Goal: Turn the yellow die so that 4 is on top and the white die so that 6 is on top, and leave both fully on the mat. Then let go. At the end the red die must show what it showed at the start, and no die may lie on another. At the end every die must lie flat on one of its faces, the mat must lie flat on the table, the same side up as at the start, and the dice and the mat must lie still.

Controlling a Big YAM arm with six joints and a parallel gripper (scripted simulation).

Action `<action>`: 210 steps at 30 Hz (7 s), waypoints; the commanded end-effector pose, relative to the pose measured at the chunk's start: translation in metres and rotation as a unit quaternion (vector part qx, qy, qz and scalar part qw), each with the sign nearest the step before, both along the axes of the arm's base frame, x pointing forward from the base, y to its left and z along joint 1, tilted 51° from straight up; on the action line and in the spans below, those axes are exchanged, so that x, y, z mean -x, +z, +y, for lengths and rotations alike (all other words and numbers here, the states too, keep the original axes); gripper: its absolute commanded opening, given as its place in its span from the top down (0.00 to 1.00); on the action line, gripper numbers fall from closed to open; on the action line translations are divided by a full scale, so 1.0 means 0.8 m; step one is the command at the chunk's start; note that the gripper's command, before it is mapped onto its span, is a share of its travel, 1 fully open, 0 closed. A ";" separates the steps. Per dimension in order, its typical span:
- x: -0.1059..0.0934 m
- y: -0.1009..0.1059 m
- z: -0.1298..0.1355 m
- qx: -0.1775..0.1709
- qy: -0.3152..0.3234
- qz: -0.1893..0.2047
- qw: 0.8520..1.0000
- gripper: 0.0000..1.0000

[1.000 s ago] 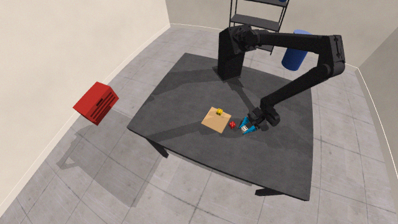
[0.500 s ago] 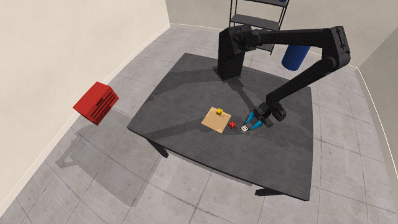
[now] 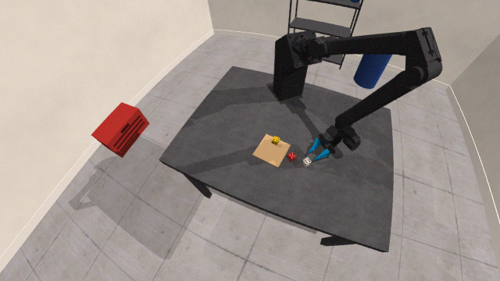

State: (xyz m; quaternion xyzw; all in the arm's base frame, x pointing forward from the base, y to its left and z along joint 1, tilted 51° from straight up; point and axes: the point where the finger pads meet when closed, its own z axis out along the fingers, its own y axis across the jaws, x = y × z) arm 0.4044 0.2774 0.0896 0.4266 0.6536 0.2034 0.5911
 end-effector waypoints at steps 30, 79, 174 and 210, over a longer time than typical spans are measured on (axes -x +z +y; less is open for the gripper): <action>0.027 0.056 -0.058 -0.041 0.097 0.069 0.992 0.56; 0.001 0.075 -0.068 -0.012 0.484 0.225 0.845 0.00; -0.008 0.047 -0.045 0.439 0.625 0.064 0.642 0.56; -0.034 0.011 -0.014 0.431 0.625 0.069 0.648 0.56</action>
